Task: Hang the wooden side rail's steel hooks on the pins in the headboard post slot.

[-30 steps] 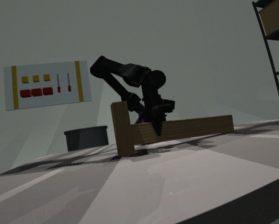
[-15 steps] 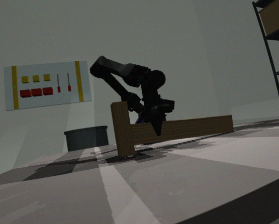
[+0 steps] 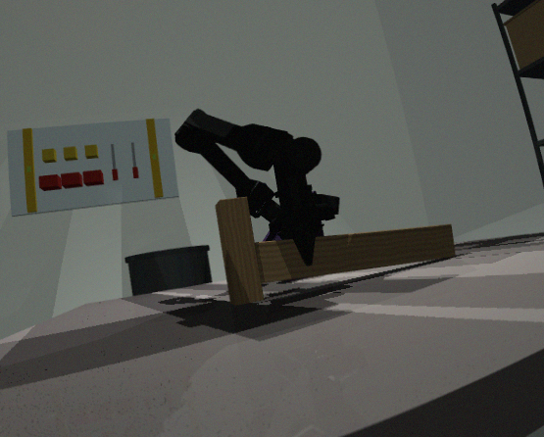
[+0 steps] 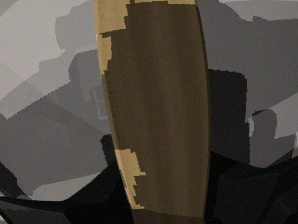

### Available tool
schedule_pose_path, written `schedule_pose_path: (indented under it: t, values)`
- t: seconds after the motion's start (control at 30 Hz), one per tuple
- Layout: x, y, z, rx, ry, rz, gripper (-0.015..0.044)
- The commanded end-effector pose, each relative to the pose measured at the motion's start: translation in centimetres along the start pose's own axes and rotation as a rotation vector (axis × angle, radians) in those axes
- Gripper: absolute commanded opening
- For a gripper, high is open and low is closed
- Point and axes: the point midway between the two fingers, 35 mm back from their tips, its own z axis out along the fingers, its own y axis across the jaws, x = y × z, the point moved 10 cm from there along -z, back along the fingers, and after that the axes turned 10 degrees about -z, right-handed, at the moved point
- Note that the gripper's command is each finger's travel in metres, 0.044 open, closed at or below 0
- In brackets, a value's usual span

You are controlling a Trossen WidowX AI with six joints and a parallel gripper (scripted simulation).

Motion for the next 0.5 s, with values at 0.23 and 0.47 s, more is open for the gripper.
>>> schedule_pose_path:
  t: [0.23, 0.47]
  values:
    - [0.02, -0.07, -0.16, 0.010, 0.003, -0.004, 0.0000]
    - [0.02, -0.07, -0.04, 0.010, 0.003, -0.004, 0.0000]
